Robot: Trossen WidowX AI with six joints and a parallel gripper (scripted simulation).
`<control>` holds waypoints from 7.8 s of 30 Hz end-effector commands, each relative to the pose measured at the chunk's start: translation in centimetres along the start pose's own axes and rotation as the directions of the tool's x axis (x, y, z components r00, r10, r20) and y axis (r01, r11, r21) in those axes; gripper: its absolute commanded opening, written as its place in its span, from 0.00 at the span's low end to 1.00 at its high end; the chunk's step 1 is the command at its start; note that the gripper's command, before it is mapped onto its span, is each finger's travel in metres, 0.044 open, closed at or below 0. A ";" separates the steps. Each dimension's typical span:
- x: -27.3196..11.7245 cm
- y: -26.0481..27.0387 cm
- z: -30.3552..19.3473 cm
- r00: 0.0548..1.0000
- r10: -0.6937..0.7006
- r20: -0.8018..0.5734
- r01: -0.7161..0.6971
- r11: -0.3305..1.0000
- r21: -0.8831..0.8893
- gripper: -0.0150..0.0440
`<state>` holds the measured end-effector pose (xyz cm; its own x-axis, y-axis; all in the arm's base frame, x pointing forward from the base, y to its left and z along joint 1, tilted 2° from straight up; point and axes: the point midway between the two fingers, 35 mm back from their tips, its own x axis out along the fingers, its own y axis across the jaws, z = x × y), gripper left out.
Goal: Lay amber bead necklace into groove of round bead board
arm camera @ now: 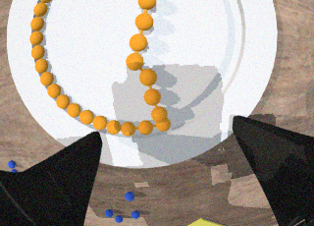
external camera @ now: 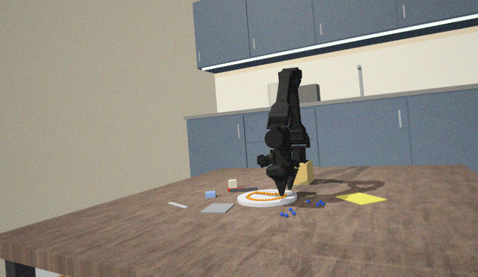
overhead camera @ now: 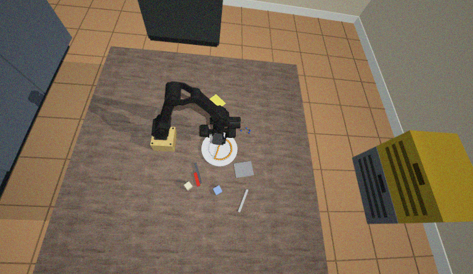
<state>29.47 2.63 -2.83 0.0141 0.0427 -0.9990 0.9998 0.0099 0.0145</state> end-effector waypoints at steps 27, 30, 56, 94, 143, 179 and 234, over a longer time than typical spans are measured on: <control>-0.4 0.1 0.8 1.000 -0.001 0.001 0.001 0.977 -0.214 0.82; -0.7 0.2 1.7 1.000 -0.001 0.002 0.002 0.887 -0.462 0.69; -3.1 -0.1 9.1 1.000 -0.001 0.008 0.005 -0.785 -0.620 0.46; -1.6 0.0 10.2 1.000 0.009 0.008 0.011 -0.946 -0.325 0.46; 0.3 -0.2 10.1 1.000 0.005 0.006 0.006 -0.946 -0.323 0.25; 0.2 -3.1 11.1 1.000 -0.004 0.009 -0.001 -0.947 -0.322 0.25; -1.4 -1.1 7.4 1.000 -0.002 0.007 0.001 -0.919 -0.394 0.69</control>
<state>27.54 -6.42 -2.43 0.0066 0.0365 -0.9993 -0.9315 0.3637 0.0071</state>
